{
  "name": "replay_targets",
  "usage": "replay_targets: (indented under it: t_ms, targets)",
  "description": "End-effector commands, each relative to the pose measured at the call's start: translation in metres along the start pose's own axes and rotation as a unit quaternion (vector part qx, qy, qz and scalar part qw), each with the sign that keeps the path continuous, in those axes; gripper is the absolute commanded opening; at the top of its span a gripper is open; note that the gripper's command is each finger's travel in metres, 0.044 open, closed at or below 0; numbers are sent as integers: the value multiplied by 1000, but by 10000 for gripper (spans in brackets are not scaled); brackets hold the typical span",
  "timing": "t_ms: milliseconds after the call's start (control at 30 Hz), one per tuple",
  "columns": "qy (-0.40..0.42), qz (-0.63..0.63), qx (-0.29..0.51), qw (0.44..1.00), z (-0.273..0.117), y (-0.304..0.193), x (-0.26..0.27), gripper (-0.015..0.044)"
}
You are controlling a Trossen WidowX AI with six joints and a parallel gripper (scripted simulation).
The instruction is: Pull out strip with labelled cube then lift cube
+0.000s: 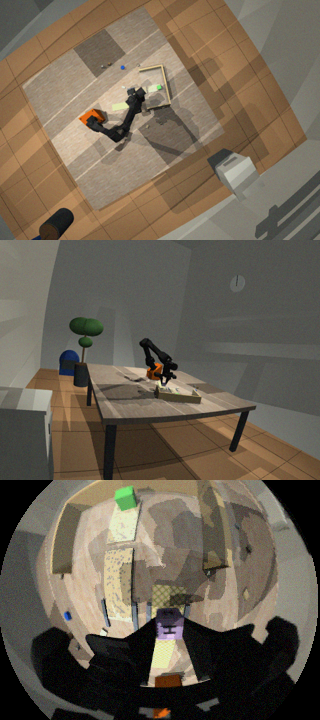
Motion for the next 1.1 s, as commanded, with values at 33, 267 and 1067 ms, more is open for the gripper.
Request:
replay_targets:
  t_ms: [33, 267, 1067]
  targets:
    - [3, 3, -3, 1000, -18, -21, -9, 0]
    - [3, 2, -3, 1000, -22, -33, -13, 0]
    - [3, 1, -2, 1000, -58, -54, -19, 0]
Point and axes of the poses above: the point midway between the two fingers, 35 mm back from their tips, its own z axis out along the fingers, its own x axis across the jaws, y = z × x, the point moved 6 cm from there along -z, back along the fingers, and after that the axes turned 13 degrees about z, right-handed, at the moved point
